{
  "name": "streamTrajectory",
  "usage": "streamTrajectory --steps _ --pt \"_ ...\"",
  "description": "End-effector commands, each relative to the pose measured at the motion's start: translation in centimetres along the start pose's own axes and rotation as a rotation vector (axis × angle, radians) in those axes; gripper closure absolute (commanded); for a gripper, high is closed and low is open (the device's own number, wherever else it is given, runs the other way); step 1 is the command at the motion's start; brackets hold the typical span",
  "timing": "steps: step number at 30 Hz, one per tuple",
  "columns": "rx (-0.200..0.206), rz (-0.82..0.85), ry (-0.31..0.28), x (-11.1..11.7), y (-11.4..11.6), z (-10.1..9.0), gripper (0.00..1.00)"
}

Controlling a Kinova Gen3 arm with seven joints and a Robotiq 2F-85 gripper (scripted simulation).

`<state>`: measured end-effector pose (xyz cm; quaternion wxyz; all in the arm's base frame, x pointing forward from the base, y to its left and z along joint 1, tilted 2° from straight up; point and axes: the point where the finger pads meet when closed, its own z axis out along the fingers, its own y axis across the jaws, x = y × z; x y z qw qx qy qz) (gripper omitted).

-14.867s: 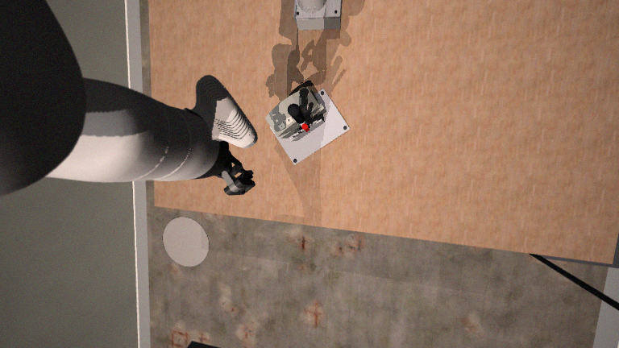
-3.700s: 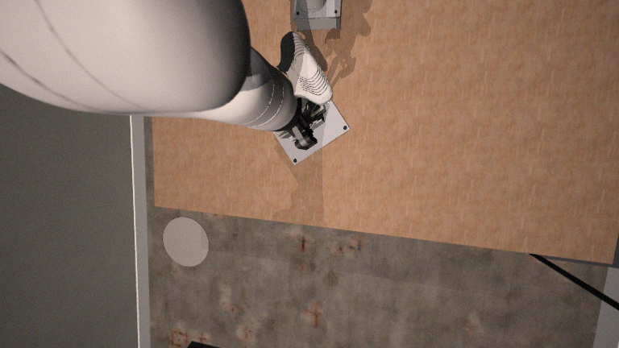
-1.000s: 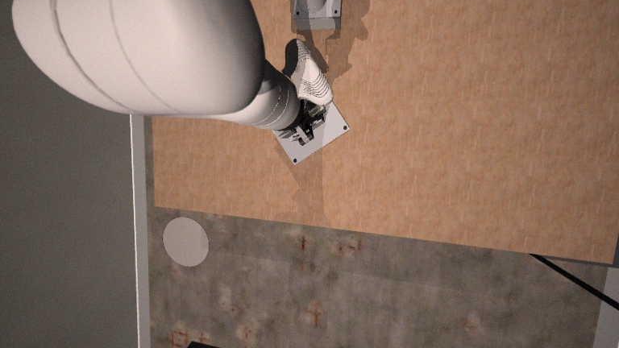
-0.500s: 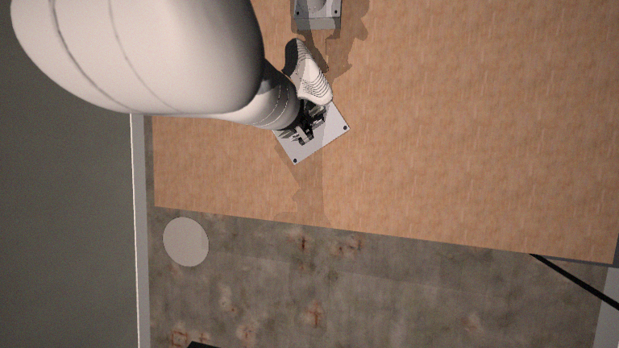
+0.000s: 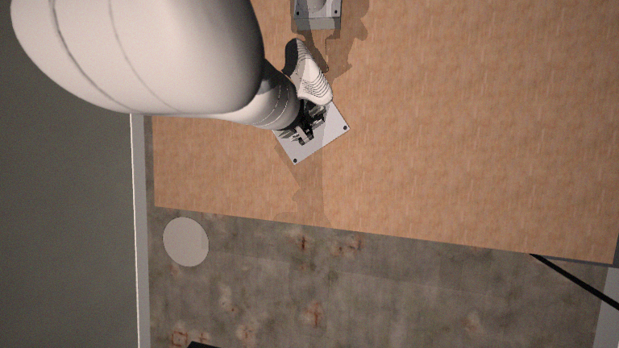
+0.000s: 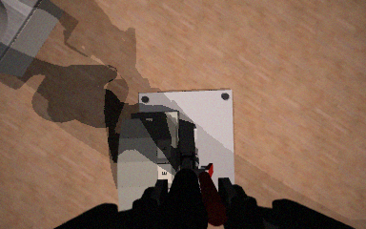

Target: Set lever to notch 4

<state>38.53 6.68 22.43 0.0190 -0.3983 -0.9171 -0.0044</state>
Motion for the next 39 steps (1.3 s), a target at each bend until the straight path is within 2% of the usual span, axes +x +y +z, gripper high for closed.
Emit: streamTrajectory --steps 1,24,39 --pt "0.004 0.0 0.002 0.0 0.1 0.4 1.0" --pt "0.004 0.0 0.002 0.2 0.1 0.4 1.0" --pt "0.004 0.0 0.002 2.0 0.1 0.7 1.0"
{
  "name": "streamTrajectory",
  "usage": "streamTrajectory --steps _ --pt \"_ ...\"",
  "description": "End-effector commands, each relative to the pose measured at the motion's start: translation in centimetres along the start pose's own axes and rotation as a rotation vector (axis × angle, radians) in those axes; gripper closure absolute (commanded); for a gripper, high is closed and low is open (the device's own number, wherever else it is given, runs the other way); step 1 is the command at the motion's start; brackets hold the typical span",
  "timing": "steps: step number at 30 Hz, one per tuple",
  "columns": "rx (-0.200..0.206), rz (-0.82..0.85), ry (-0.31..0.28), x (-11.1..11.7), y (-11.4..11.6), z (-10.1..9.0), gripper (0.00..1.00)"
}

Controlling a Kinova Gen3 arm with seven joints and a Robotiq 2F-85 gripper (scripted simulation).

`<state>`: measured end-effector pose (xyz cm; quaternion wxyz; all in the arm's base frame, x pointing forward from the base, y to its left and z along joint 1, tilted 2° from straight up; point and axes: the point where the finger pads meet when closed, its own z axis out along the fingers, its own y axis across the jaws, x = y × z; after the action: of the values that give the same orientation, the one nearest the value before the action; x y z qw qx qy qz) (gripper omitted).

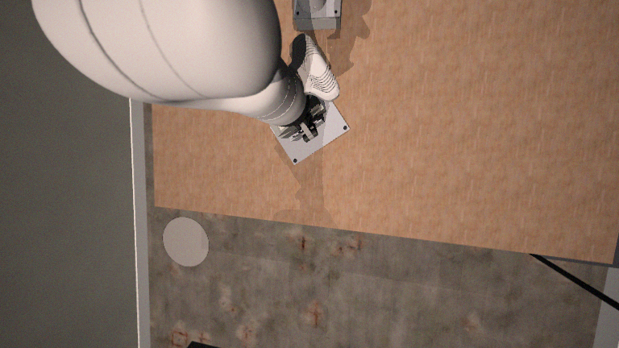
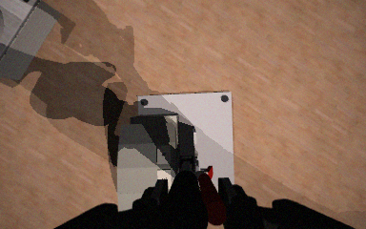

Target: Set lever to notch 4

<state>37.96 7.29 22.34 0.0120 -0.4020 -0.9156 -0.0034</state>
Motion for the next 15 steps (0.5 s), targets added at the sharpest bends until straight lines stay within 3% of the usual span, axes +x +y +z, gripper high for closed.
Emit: streamTrajectory --steps 1,15 --pt "0.008 -0.008 0.016 1.4 0.1 0.6 1.0" --pt "0.008 -0.008 0.016 4.1 0.0 1.3 1.0"
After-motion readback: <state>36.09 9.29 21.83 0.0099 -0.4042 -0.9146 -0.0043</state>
